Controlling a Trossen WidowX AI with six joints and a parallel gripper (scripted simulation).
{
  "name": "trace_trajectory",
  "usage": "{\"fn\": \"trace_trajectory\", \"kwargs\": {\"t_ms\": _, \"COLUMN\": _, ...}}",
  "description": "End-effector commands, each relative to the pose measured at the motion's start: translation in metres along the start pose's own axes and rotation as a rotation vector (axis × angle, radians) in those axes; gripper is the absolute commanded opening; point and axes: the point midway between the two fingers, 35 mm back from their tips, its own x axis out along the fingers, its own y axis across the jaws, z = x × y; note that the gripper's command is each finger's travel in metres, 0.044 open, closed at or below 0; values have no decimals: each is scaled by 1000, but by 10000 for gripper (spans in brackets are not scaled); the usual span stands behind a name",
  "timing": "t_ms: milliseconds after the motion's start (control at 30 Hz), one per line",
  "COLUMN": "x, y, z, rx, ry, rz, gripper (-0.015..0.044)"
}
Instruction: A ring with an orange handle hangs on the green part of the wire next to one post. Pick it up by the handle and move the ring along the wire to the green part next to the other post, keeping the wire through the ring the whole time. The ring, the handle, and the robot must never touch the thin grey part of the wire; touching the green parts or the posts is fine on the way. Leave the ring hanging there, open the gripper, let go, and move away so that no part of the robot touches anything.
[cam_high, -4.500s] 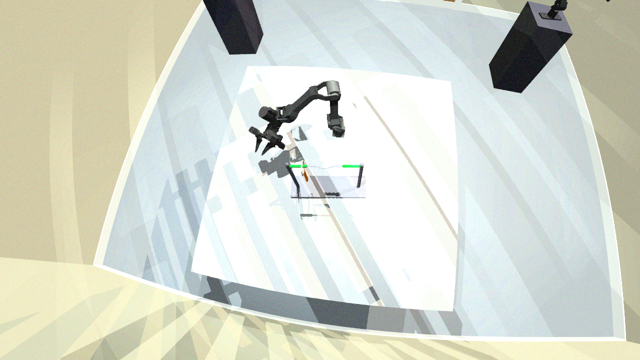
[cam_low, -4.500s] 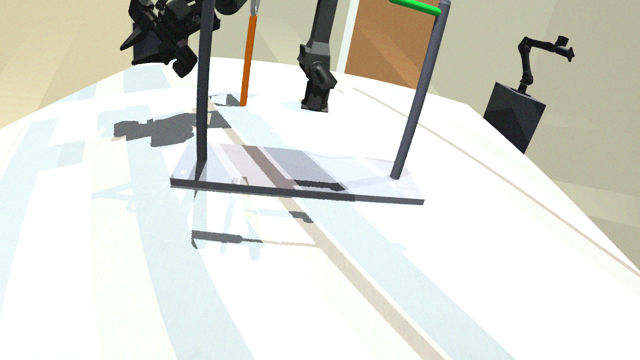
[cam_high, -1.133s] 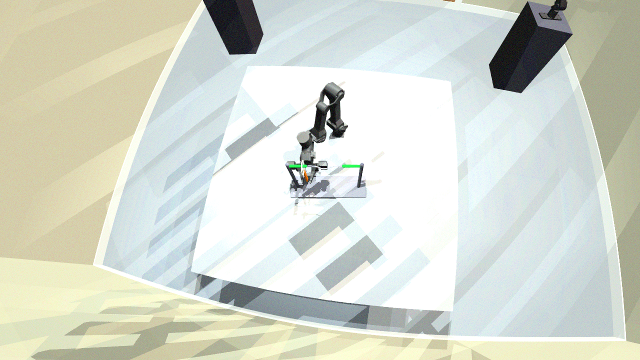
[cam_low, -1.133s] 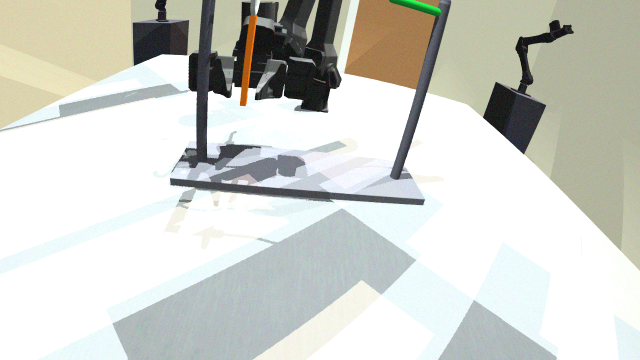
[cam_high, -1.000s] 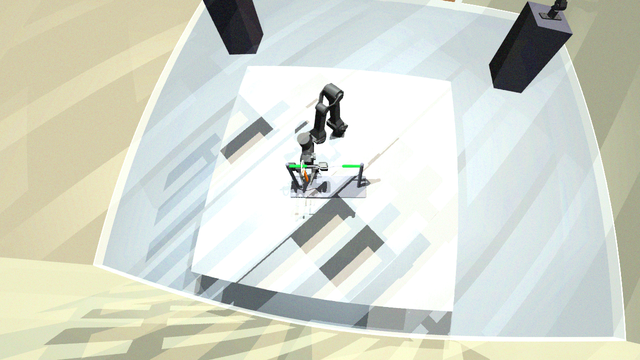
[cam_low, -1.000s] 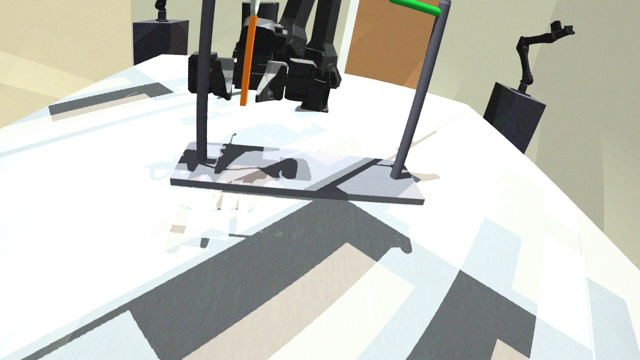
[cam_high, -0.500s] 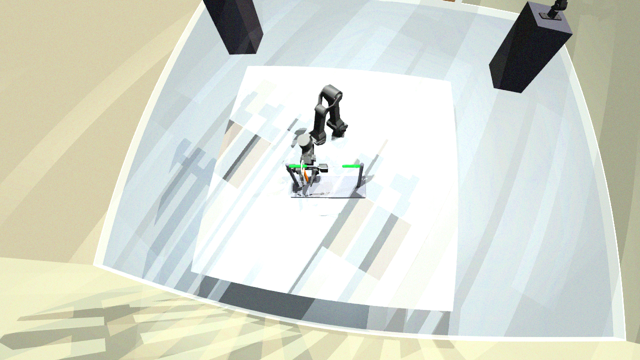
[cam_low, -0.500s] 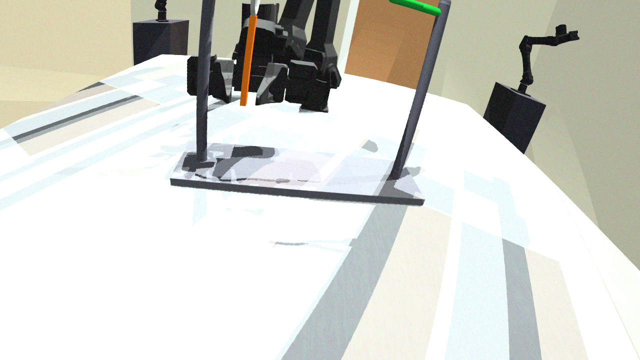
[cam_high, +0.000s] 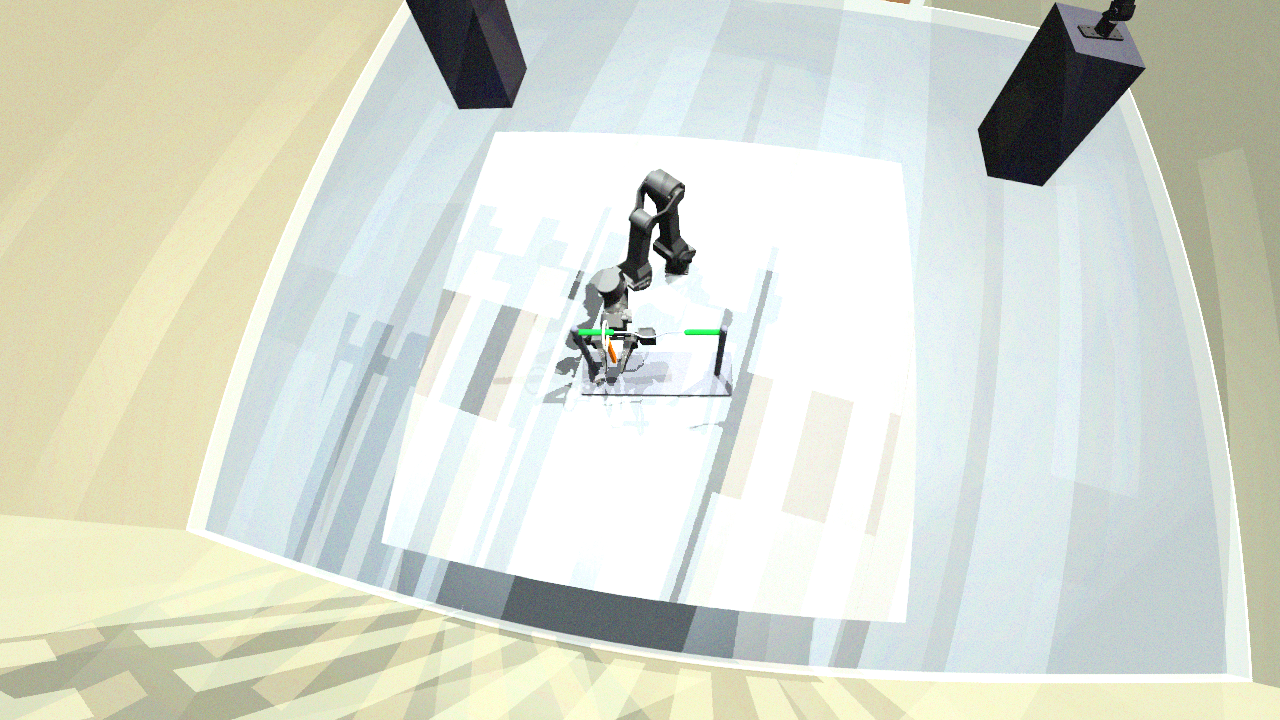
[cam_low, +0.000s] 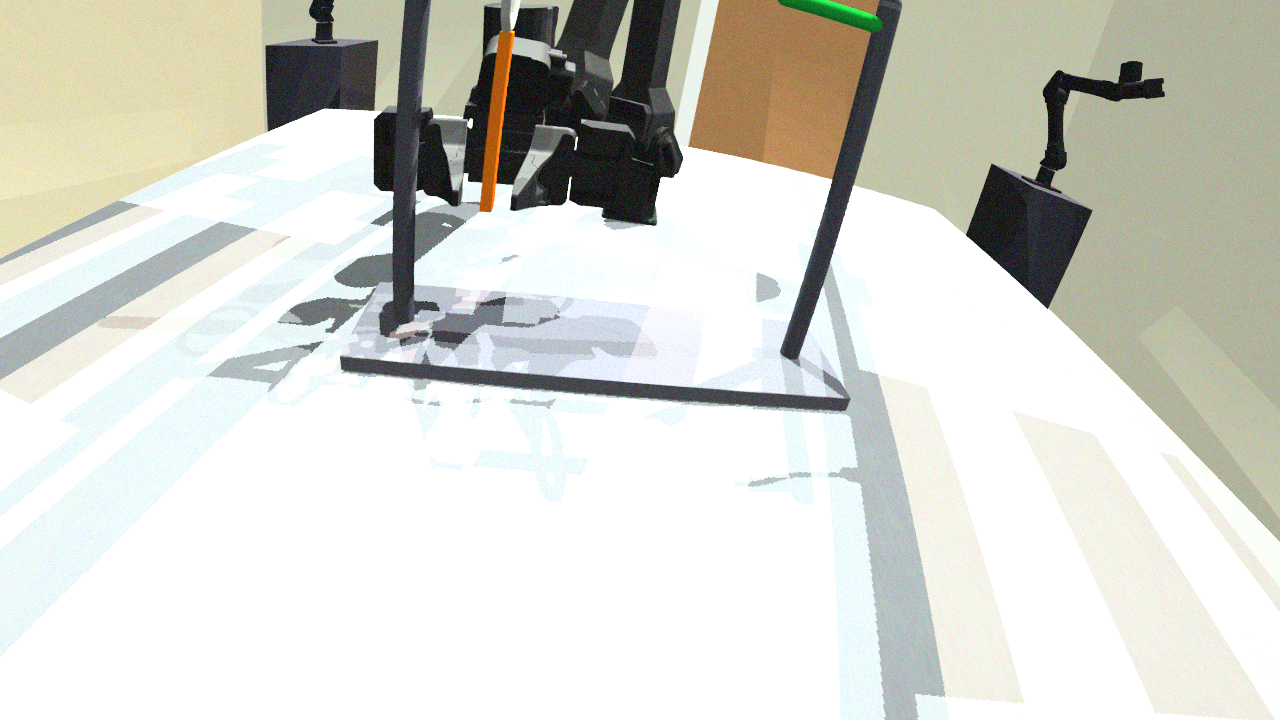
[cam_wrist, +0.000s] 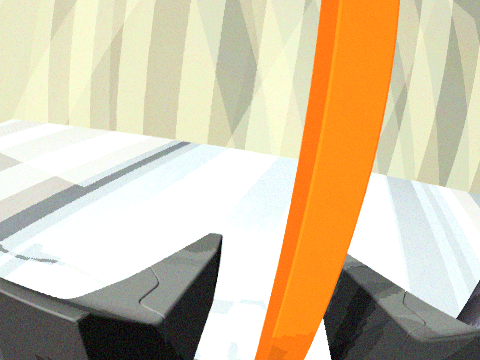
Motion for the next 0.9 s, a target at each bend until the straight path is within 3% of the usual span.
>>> {"fn": "trace_trajectory", "kwargs": {"t_ms": 0, "x": 1, "y": -1, "z": 1, "rx": 3, "ry": -4, "rz": -4, "gripper": 160}}
{"fn": "trace_trajectory", "kwargs": {"t_ms": 400, "x": 0, "y": 0, "z": 0, "rx": 0, "ry": 0, "rz": 0, "gripper": -150}}
{"fn": "trace_trajectory", "kwargs": {"t_ms": 867, "x": 0, "y": 0, "z": 9, "rx": 0, "ry": -1, "rz": -2, "gripper": -150}}
